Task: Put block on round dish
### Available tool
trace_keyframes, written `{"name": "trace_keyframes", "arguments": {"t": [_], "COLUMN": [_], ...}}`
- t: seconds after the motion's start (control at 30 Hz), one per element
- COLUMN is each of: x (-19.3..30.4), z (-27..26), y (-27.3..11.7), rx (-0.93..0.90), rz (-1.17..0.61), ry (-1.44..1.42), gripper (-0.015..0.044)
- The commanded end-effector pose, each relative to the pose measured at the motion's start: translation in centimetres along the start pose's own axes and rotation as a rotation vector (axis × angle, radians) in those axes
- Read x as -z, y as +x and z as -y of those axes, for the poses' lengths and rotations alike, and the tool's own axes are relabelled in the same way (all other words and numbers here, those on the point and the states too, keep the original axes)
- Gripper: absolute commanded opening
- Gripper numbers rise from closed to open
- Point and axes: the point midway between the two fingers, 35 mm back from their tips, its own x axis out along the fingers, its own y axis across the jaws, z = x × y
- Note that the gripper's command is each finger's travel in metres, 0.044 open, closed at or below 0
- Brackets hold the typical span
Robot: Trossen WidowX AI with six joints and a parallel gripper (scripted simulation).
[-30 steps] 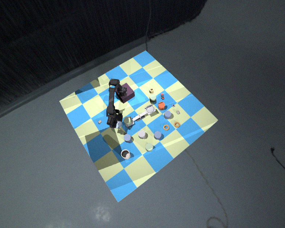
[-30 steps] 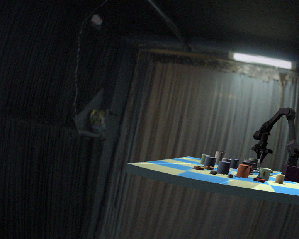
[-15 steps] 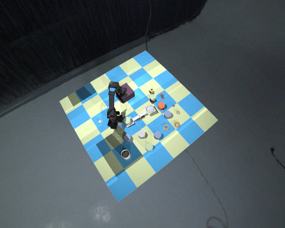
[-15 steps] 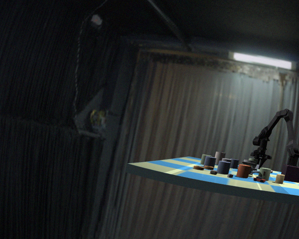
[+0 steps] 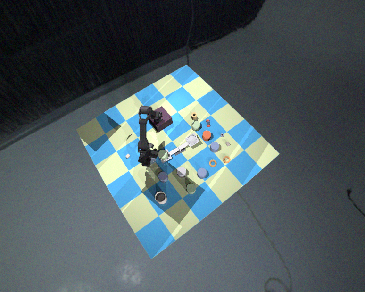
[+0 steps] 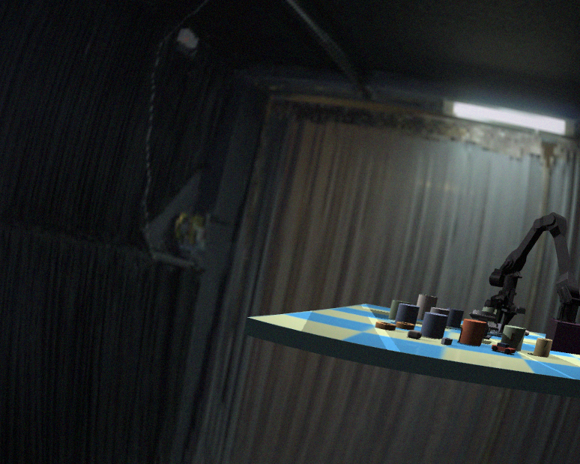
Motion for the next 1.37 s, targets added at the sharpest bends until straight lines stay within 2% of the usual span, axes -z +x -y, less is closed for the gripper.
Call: {"name": "trace_keyframes", "arguments": {"t": [0.0,0.53,0.9,1.1,1.23,1.33], "x": [0.0,0.2,0.1,0.0,0.0,0.0], "z": [0.0,0.0,-0.1,-0.1,-0.4,-0.4], "y": [0.0,-0.1,-5.4,-5.8,-9.8,-10.0], "rx": [0.000,0.004,-0.009,-0.009,-0.011,-0.011], "rz": [0.000,-0.004,-0.003,-0.003,0.000,0.001], "ry": [0.000,0.014,-0.002,-0.003,0.003,0.003], "gripper": [0.0026,0.0440,0.0440,0.0440,0.0440,0.0440]}}
